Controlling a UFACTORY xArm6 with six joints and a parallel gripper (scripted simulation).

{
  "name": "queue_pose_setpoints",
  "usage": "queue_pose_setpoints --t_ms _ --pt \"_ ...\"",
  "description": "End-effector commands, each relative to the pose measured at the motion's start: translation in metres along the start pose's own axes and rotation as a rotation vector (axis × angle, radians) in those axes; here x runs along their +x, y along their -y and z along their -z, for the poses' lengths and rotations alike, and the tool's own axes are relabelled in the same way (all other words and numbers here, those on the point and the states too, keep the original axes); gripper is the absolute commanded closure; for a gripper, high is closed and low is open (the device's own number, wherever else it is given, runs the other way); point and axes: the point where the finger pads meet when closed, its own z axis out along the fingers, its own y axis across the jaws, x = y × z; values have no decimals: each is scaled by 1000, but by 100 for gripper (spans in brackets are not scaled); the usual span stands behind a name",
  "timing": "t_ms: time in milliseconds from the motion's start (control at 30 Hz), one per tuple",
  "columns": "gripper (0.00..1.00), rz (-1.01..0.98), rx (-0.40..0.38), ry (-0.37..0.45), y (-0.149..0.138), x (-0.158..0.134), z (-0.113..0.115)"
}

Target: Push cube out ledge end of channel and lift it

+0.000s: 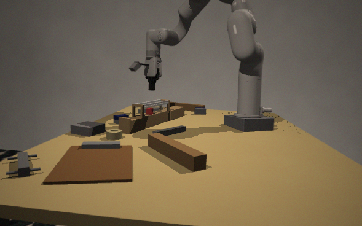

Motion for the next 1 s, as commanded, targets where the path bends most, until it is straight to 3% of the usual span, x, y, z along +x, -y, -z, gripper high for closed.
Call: queue_pose_setpoints --t_ms 0,533,567,967 --pt "100 -1 -5 -1 -2 0 2" --pt "100 -5 0 9 -6 -1 2" --pt "62 -5 0 9 -6 -1 2" --pt "62 -5 0 9 -6 -1 2"
